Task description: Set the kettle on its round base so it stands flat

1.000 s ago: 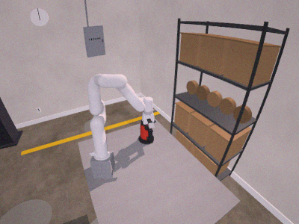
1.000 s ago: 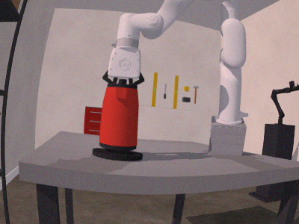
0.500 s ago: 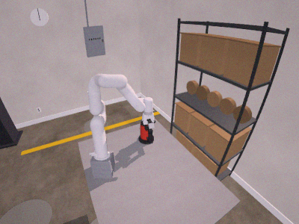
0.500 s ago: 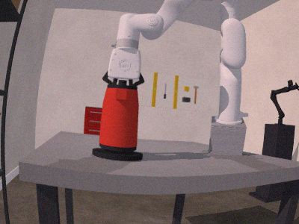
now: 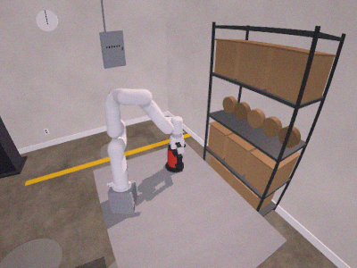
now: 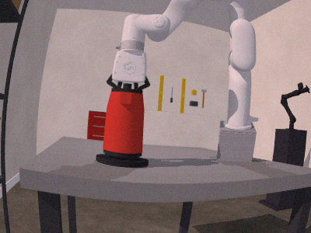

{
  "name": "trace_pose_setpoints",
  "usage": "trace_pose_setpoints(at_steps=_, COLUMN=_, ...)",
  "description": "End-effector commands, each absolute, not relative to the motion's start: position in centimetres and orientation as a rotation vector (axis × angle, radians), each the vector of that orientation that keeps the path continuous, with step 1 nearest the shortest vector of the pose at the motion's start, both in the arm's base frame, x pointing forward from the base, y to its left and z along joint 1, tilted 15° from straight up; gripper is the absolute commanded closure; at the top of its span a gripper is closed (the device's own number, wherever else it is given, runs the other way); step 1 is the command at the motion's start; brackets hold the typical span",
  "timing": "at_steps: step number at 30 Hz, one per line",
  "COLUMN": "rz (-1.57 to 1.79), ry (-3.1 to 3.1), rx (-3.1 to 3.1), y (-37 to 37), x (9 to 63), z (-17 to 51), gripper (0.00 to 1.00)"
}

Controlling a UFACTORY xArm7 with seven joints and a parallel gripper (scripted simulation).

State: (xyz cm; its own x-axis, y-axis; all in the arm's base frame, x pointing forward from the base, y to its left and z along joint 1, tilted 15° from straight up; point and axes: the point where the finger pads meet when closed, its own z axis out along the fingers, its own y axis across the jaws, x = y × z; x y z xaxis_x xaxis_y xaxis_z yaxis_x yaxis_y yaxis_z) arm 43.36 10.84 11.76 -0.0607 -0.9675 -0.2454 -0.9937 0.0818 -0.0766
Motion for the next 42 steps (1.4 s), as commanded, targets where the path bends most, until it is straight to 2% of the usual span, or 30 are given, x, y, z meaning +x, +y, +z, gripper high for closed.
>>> trace_pose_setpoints(at_steps=1, rz=0.159, ry=2.124, rx=-1.974, y=10.83, x=43.52, z=11.80, gripper=1.00)
trace_pose_setpoints(at_steps=42, rz=0.159, ry=2.124, rx=-1.974, y=10.94, x=43.57, z=11.36, gripper=1.00)
